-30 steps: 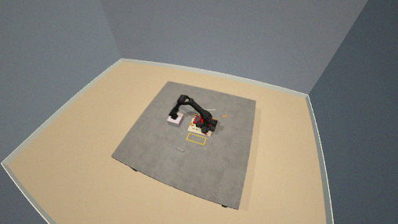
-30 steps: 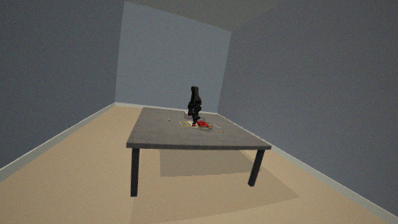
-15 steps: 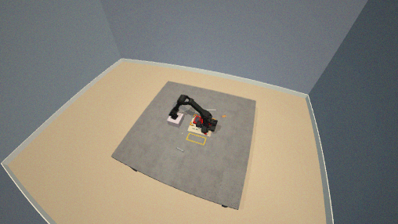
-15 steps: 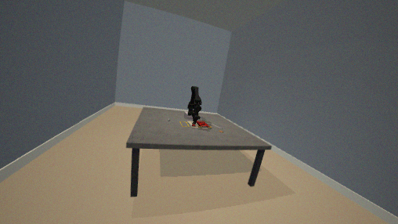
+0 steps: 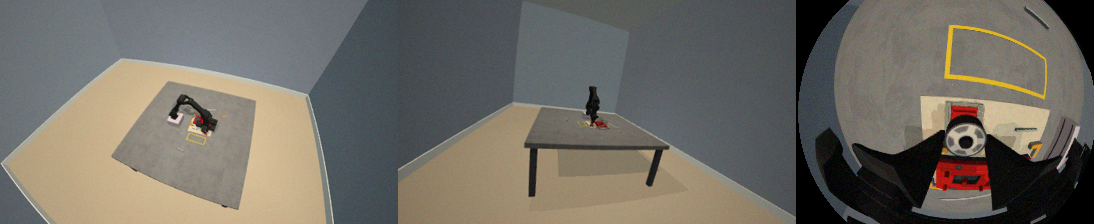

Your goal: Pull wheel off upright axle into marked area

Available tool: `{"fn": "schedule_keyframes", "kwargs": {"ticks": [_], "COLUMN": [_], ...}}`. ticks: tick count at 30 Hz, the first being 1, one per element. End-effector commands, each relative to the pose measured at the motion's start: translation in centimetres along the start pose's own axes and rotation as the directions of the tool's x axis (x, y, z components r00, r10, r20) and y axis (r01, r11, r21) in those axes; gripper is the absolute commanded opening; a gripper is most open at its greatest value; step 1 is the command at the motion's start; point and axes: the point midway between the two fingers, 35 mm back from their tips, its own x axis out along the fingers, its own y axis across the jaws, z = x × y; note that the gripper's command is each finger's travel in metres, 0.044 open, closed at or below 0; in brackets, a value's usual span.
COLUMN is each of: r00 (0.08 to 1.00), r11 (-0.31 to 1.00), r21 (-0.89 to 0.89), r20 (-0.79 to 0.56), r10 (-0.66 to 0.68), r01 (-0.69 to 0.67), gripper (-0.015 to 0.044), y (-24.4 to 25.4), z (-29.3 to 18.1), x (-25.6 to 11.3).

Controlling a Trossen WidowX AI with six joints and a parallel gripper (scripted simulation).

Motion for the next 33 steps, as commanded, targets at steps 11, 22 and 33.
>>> {"fn": "schedule_keyframes", "kwargs": {"ticks": [11,22,33], "r00": [1.0,1.0,1.0], "r11": [1.0,1.0,1.0], "r21": [0.001,0.0,0.0], "r20": [-0.002,-0.002,-0.002], "r10": [0.004,0.004,0.005], "r01": [-0.004,-0.004,-0.005], "gripper": [0.0,0.0,0.0], "y": [0.1,0.1,0.1], "z": [0.0,0.0,0.0], "x": [-0.6,-1.0,-1.3]}}
